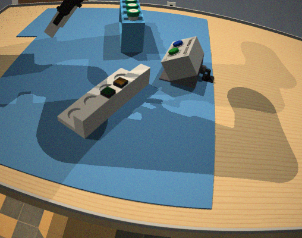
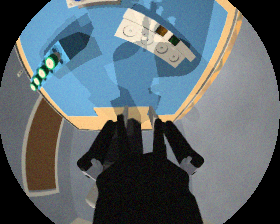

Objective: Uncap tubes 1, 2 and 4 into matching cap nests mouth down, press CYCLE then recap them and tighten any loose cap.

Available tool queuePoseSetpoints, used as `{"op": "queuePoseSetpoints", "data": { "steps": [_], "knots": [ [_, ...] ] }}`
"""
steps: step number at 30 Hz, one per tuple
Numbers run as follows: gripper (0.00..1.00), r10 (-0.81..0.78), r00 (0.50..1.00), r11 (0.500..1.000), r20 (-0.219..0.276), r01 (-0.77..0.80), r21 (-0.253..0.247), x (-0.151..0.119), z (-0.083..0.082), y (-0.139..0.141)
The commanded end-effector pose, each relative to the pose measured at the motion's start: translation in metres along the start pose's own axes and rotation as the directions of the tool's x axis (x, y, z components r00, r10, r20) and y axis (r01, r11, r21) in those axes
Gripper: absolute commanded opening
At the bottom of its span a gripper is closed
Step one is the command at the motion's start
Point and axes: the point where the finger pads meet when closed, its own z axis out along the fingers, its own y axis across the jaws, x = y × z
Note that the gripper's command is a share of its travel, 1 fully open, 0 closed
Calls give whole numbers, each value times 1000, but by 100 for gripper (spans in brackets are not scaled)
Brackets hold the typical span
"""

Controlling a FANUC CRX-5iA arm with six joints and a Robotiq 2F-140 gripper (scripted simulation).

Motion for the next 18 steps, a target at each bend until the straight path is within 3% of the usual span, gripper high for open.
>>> {"op": "queuePoseSetpoints", "data": {
  "steps": [1, 11, 16, 18],
  "knots": [
    [35, 83, 996, 996, -41, -84, -14, 5, -2, -5],
    [35, 372, 912, 928, -174, -367, 61, 30, -18, -32],
    [35, 503, 836, 864, -219, -487, 126, 42, -27, -46],
    [35, 503, 836, 864, -219, -487, 126, 42, -27, -46]
  ]
}}
